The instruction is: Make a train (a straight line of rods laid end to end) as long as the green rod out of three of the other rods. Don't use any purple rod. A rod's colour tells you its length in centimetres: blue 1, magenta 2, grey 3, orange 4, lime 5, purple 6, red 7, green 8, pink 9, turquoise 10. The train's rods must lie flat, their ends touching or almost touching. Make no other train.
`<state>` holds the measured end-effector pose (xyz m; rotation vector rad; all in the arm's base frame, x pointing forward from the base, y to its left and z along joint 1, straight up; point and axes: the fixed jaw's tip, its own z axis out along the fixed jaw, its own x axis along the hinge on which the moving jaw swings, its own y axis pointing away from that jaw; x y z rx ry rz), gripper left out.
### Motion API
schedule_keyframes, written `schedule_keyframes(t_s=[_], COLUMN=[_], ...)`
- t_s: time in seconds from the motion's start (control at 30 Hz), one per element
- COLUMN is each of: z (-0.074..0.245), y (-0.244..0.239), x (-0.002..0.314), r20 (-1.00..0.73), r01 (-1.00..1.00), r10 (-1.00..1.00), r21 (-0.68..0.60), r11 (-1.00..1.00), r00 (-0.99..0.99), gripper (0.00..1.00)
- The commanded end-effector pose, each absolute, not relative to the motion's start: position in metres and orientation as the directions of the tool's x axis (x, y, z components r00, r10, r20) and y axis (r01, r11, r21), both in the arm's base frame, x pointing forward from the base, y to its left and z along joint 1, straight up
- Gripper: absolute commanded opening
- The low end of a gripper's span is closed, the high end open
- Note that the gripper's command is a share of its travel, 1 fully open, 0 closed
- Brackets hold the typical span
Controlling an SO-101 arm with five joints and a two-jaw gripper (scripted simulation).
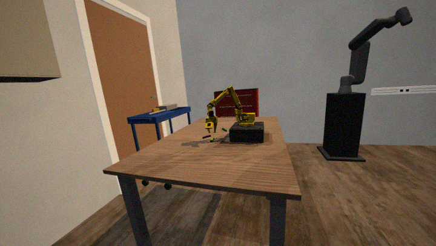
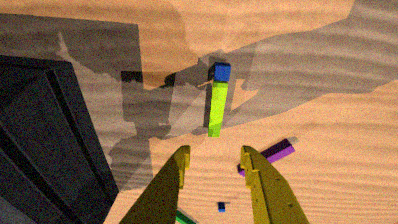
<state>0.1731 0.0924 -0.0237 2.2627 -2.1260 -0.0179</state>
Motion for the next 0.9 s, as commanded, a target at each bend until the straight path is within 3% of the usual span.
schedule_keyframes(t_s=[0.0,0.43,0.87], z=[-0.021,-0.021,-0.021], y=[0.094,0.087,0.043], x=[0.173,0.178,0.197], r20=[0.013,0.011,0.005], r01=[-0.998,-0.998,-0.998], r10=[-0.998,-0.998,-0.999], r21=[0.028,0.029,0.03], r11=[-0.06,-0.059,-0.054], r00=[0.06,0.059,0.054], gripper=[0.17,0.17,0.17])
